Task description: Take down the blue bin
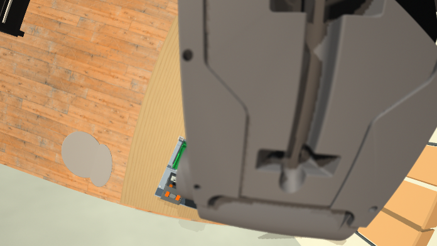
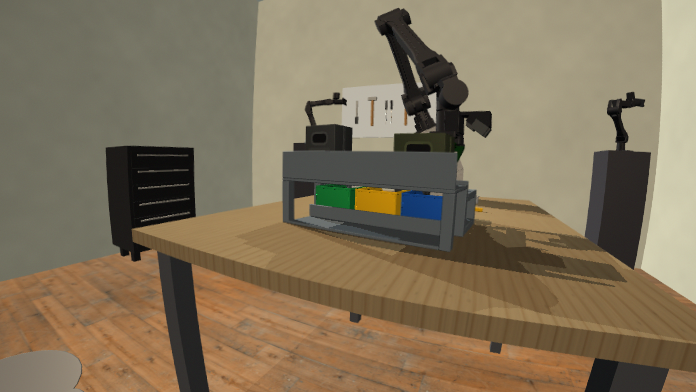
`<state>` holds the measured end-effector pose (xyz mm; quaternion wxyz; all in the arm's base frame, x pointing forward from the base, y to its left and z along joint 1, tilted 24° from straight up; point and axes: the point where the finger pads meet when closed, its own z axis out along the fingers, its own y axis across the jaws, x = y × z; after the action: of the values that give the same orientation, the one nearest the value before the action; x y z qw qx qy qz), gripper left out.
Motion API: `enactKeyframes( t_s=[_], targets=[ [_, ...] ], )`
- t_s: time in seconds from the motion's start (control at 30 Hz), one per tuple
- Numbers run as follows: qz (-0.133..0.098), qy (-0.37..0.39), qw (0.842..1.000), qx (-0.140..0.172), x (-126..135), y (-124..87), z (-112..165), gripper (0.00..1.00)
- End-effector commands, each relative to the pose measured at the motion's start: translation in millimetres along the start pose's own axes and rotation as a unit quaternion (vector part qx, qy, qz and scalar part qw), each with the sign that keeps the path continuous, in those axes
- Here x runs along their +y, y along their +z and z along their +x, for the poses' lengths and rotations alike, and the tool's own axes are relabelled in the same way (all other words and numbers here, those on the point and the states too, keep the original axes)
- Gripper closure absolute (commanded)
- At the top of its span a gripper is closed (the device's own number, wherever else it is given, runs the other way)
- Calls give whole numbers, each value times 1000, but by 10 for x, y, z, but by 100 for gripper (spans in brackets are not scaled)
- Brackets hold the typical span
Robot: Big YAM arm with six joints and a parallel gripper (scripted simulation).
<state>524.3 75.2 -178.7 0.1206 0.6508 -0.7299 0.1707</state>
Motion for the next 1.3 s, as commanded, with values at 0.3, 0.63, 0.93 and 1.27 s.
enactKeyframes(
  t_s=[0.3,0.63,0.93,1.27],
  targets=[
    [4,3,1000,-1,-136,197,25,10],
    [8,5,1000,-2,-163,398,18,10],
    [7,5,1000,-2,-158,546,20,10],
    [5,4,1000,-1,-145,697,25,10]
  ],
)
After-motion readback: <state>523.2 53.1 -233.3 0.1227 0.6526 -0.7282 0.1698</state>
